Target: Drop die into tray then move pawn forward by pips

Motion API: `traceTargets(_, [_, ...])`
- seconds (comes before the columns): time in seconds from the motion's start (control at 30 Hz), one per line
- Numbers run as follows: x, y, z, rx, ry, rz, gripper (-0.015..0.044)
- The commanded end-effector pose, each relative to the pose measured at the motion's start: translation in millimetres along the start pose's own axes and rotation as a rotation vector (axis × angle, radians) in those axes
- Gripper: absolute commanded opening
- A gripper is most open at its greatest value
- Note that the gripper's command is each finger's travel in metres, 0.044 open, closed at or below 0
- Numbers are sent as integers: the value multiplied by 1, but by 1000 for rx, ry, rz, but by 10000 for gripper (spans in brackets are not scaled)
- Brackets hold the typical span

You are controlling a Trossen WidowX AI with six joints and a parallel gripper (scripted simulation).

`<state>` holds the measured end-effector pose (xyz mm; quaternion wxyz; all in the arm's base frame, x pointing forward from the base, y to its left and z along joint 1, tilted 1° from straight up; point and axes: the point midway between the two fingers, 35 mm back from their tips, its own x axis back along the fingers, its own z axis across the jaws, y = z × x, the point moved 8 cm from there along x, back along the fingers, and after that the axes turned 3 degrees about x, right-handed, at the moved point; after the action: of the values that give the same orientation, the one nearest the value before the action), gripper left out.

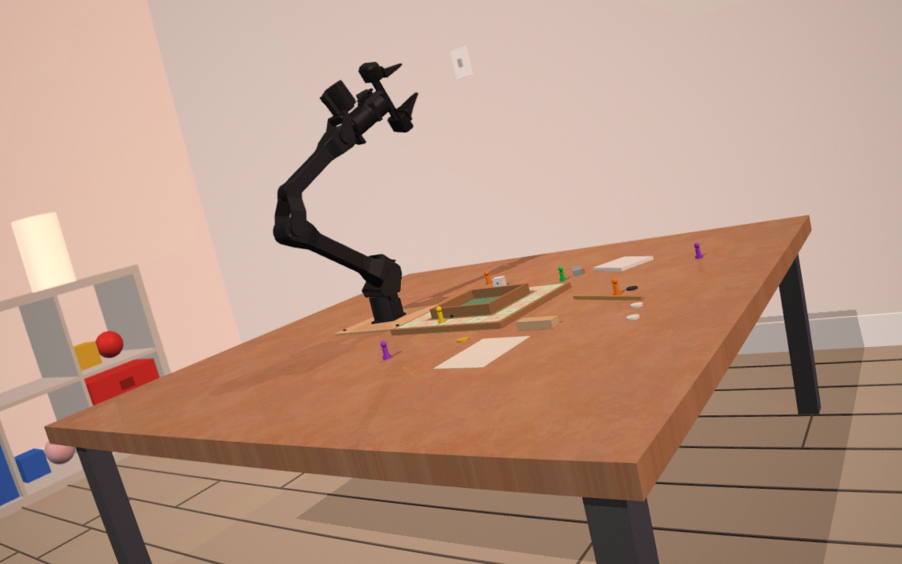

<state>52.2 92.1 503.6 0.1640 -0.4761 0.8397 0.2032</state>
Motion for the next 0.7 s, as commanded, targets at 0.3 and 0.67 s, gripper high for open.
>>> traceTargets(0.3, [-49, -16, 82, -314, 328, 162, 275])
traceTargets(0.67, [-72, -68, 212, -889, 729, 776, 275])
